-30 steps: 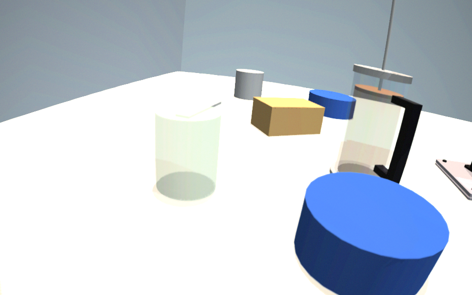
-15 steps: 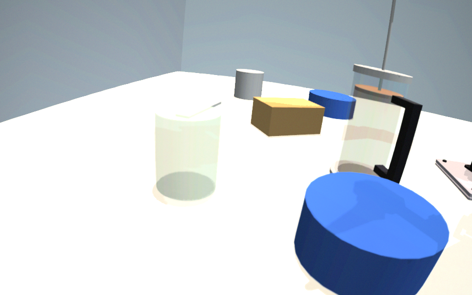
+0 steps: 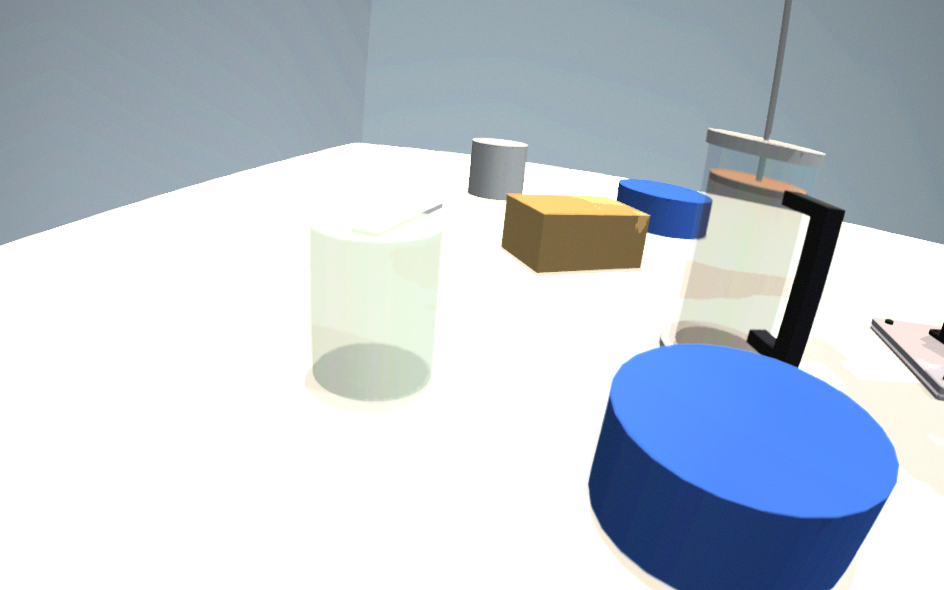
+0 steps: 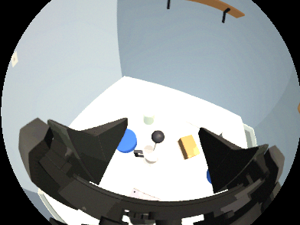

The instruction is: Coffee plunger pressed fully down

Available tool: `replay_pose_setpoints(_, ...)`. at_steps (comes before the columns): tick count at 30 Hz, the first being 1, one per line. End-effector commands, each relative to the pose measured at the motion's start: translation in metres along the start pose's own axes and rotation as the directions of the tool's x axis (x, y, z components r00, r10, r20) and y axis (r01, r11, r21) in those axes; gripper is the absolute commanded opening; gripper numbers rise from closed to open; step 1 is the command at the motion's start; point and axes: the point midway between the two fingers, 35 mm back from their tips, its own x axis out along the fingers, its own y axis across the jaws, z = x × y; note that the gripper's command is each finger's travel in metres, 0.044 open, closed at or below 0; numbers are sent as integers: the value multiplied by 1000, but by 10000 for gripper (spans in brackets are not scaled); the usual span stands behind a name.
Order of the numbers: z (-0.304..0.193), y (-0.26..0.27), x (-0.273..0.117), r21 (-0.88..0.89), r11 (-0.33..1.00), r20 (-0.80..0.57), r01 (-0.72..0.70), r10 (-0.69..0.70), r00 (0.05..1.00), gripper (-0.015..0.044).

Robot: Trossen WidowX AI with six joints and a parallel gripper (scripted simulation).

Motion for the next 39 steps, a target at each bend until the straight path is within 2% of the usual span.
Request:
replay_pose_setpoints(1,-16,-2,4,15,1000,-30,8,-8,1000,440)
replay_pose_setpoints(8,-59,1,30,10,1000,-29,-2,2,1000,440)
replay_pose_setpoints(39,-60,0,70,11,1000,-25,2,-1,1000,440)
